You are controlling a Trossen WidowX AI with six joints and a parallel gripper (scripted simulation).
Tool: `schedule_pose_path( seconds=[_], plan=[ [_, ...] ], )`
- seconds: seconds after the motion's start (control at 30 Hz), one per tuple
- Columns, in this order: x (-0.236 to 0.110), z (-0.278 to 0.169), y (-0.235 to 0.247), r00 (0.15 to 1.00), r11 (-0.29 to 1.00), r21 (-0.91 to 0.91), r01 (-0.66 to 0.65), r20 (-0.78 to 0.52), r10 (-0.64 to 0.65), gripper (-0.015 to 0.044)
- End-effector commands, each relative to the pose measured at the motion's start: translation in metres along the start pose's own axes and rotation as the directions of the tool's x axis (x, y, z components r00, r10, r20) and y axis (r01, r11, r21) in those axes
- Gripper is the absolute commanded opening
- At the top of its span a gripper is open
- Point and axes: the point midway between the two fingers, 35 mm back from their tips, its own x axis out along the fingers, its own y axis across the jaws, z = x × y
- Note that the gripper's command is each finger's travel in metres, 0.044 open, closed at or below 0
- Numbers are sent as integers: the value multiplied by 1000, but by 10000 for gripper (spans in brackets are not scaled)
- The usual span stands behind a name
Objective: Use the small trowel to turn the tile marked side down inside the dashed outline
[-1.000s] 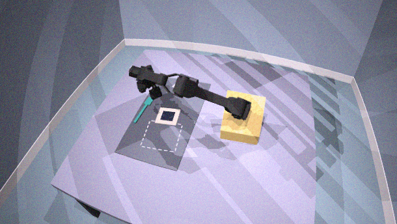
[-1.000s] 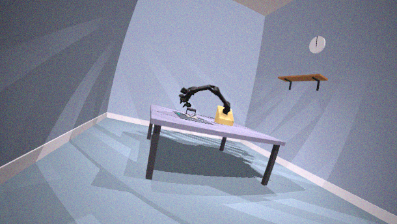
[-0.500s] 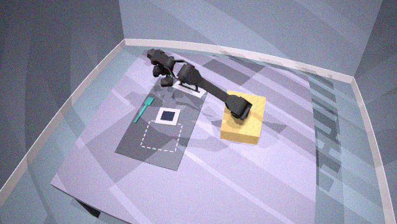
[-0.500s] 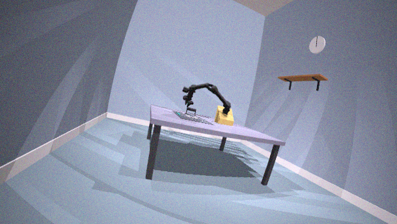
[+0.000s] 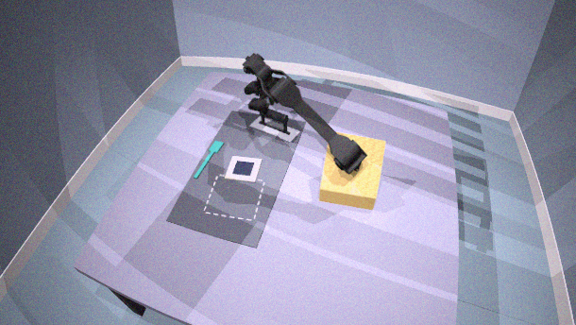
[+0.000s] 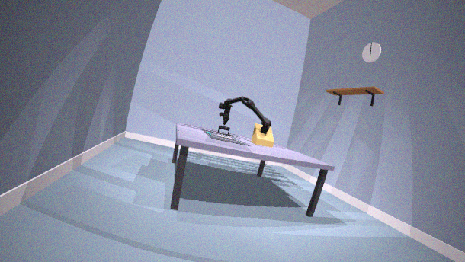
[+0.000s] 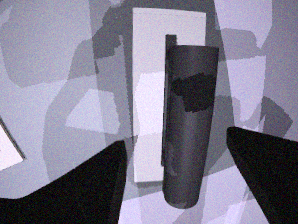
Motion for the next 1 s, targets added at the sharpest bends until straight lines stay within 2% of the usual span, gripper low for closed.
schedule_pose_path(
  seconds=[0.0, 0.27, 0.97],
  plan=[
    [-1, -16, -13, 996, 989, 117, -89, 9, 88, 270],
    [0, -19, -15, 995, 986, 135, -103, 11, 102, 270],
    [33, -17, -12, 995, 986, 134, -104, 11, 103, 270]
  ],
)
